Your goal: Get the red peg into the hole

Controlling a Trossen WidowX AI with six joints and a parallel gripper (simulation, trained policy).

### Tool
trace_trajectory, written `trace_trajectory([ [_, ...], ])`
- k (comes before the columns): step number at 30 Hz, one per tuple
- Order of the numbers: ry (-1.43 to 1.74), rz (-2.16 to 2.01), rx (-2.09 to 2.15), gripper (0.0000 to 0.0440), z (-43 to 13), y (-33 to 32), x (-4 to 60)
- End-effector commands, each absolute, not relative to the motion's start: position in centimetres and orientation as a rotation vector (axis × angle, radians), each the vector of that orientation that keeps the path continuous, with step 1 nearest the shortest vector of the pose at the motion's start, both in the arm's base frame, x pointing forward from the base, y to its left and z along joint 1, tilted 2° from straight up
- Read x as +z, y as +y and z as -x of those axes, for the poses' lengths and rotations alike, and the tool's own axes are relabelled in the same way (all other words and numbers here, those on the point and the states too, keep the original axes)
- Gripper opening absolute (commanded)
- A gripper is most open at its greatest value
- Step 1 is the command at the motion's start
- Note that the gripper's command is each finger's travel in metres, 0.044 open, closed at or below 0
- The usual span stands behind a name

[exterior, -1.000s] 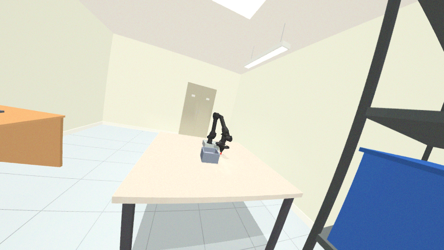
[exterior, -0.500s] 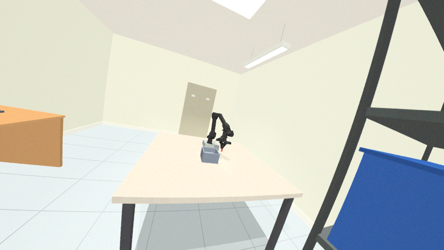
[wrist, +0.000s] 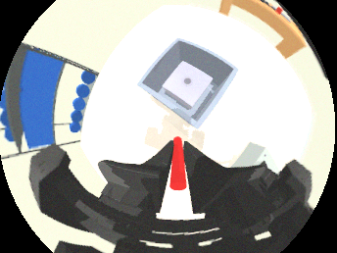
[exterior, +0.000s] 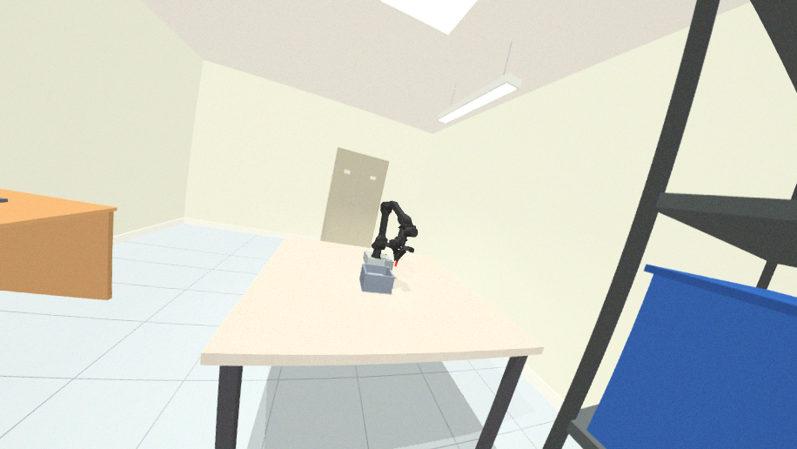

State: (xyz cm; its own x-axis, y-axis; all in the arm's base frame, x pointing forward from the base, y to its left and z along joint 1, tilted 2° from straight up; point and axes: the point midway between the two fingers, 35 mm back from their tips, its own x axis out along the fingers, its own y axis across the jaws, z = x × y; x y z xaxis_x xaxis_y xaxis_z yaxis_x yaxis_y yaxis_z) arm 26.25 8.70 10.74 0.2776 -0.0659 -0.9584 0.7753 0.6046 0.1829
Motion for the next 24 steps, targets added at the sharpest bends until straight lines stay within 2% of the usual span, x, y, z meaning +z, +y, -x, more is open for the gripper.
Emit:
trace_trajectory([
  [1, 1.148, -0.741, -0.661, 0.0000, -27.2, 7.5, 11.0],
  [24, 1.096, -0.821, -0.786, 0.0005, -32.5, -0.1, 10.0],
])
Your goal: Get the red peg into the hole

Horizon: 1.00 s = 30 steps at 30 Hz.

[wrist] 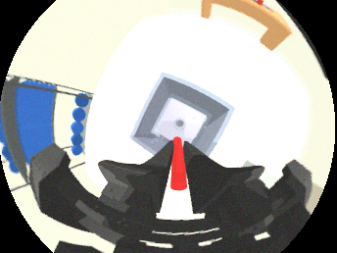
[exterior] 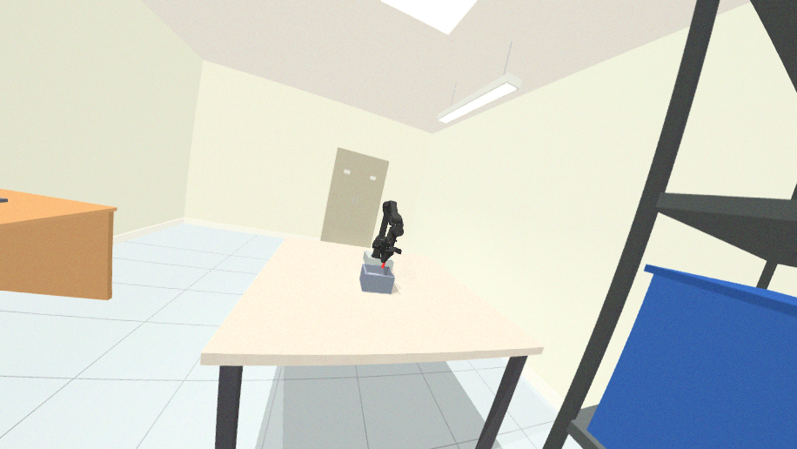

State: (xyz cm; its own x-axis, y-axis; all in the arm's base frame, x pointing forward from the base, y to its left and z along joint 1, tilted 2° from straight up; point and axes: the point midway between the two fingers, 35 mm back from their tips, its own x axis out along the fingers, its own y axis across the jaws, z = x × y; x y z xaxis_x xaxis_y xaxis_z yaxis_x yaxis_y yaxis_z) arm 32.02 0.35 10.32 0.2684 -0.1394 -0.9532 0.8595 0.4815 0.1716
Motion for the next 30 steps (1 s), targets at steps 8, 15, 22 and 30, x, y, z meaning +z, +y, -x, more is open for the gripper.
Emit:
trace_trajectory([
  [8, 1.129, -0.840, -0.809, 0.0011, -33.5, -1.5, 8.2],
  [15, 1.175, -0.824, -0.822, 0.0064, -33.9, -2.1, 5.8],
  [22, 1.208, -0.788, -0.824, 0.0175, -34.8, -2.8, 4.7],
  [30, 1.184, -0.775, -0.805, 0.0351, -37.3, -4.2, 5.0],
])
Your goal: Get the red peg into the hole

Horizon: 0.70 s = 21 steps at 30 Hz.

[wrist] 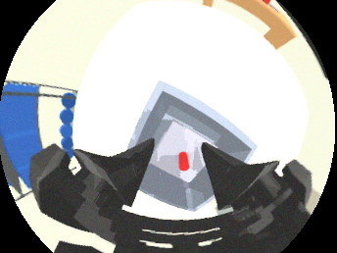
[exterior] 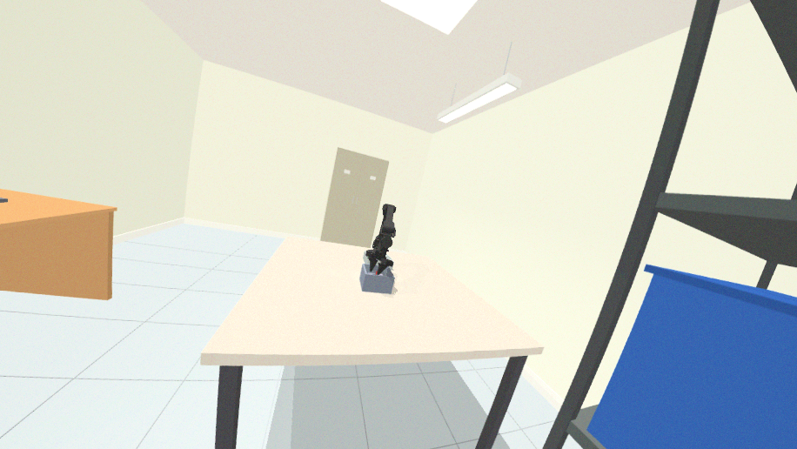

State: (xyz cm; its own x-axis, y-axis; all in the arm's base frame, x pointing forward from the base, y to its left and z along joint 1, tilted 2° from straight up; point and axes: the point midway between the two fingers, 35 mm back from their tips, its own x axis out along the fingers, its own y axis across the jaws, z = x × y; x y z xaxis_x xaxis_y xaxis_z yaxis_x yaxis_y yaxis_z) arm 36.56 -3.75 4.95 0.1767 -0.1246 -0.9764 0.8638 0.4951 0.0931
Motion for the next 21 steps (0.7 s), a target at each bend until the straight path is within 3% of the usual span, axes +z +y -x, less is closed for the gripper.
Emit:
trace_trajectory([
  [1, 1.181, -0.773, -0.805, 0.0371, -37.6, -4.4, 5.0],
  [4, 1.159, -0.771, -0.800, 0.0438, -38.6, -5.0, 5.3],
  [21, 1.011, -0.787, -0.813, 0.0440, -41.8, -8.9, 7.2],
])
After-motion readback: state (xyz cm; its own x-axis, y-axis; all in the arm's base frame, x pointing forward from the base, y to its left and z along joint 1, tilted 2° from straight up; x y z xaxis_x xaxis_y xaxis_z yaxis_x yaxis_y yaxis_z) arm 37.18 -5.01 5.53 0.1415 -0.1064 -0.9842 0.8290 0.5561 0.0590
